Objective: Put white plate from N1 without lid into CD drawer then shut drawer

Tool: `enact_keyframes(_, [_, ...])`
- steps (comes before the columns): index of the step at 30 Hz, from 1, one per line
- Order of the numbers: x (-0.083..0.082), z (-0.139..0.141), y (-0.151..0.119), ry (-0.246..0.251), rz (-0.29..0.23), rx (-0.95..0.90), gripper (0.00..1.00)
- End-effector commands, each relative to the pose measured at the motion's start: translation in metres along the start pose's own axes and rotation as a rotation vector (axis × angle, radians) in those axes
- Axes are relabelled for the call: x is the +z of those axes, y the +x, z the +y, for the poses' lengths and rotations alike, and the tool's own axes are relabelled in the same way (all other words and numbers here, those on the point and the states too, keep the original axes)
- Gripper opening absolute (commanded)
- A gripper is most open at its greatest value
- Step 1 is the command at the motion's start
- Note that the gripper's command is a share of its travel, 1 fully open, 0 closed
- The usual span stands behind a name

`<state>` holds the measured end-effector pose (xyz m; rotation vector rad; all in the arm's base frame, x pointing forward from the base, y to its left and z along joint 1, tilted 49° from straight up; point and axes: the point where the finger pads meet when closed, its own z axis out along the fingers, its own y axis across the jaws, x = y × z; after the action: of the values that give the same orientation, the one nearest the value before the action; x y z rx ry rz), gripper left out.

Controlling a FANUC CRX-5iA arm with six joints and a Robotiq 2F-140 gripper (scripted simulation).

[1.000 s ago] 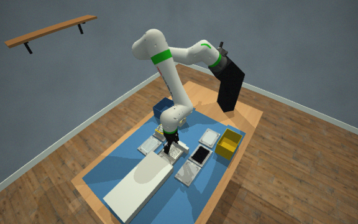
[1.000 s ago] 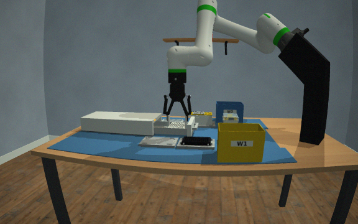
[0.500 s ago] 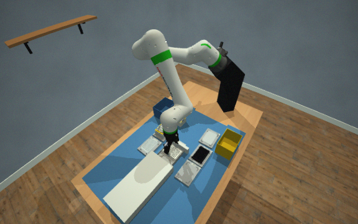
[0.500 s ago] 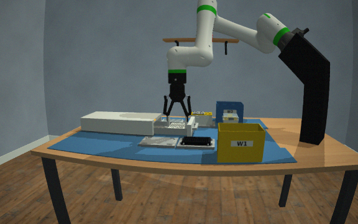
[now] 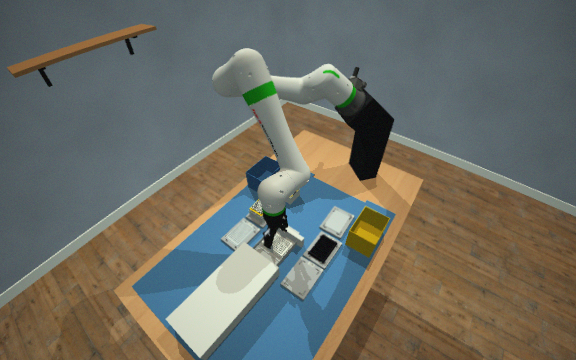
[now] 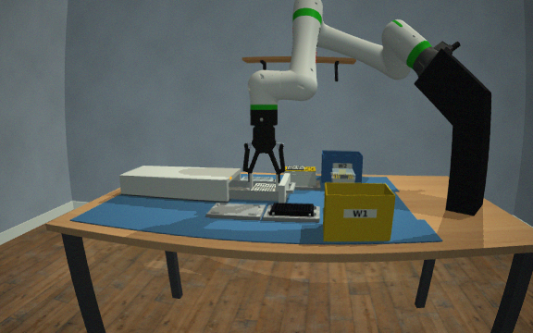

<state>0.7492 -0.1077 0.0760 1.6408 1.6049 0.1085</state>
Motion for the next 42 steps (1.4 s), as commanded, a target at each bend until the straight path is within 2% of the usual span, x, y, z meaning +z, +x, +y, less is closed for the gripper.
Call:
enact_keyframes(1, [0.0007, 0.0002, 0.0001, 0.000, 0.000, 0.000, 0.00])
enact_keyframes(42, [0.0080, 0.0038, 0.0002, 0.000, 0.000, 0.000, 0.00])
